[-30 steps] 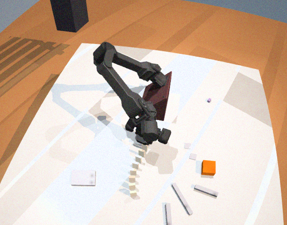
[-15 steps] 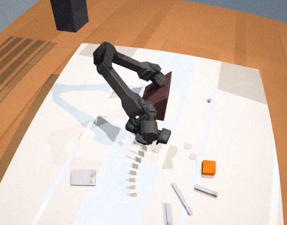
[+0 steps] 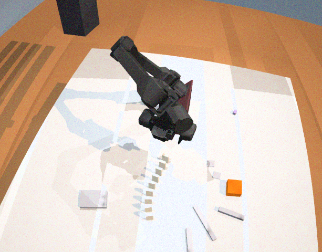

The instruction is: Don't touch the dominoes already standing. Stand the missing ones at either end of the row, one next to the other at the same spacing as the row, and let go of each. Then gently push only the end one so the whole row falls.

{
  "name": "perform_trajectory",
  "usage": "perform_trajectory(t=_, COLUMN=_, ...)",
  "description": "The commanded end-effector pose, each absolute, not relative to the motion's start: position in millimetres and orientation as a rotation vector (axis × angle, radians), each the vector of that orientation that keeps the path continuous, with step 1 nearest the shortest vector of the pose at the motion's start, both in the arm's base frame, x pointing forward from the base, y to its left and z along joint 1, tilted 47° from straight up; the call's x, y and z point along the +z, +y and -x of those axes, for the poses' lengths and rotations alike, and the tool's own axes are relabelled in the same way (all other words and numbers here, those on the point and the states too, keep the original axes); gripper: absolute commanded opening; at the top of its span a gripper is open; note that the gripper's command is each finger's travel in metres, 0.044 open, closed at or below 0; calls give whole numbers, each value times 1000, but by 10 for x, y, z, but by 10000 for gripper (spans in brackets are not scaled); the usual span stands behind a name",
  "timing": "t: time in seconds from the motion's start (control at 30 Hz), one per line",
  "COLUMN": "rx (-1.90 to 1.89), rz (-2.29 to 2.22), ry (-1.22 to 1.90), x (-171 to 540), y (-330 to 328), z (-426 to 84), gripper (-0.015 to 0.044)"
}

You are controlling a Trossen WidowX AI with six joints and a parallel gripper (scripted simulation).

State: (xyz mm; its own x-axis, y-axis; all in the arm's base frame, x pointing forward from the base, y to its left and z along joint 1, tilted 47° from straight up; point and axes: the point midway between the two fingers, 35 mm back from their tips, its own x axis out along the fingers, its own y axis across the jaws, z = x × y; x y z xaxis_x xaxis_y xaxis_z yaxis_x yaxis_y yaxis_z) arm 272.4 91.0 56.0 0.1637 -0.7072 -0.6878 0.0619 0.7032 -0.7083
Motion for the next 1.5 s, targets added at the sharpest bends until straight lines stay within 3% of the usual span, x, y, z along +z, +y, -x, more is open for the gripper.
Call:
perform_trajectory(t=0.0, rx=-580, rz=649, ry=1345, x=564, y=893, z=-2692, gripper=387)
perform_trajectory(t=0.5, rx=550, rz=1569, ry=1861, x=142, y=473, z=-2528, gripper=0)
perform_trajectory(t=0.6, rx=696, rz=1636, ry=1878, x=104, y=434, z=-2506, gripper=0)
perform_trajectory(t=1.47, rx=696, rz=1636, ry=1878, x=104, y=434, z=-2506, gripper=0)
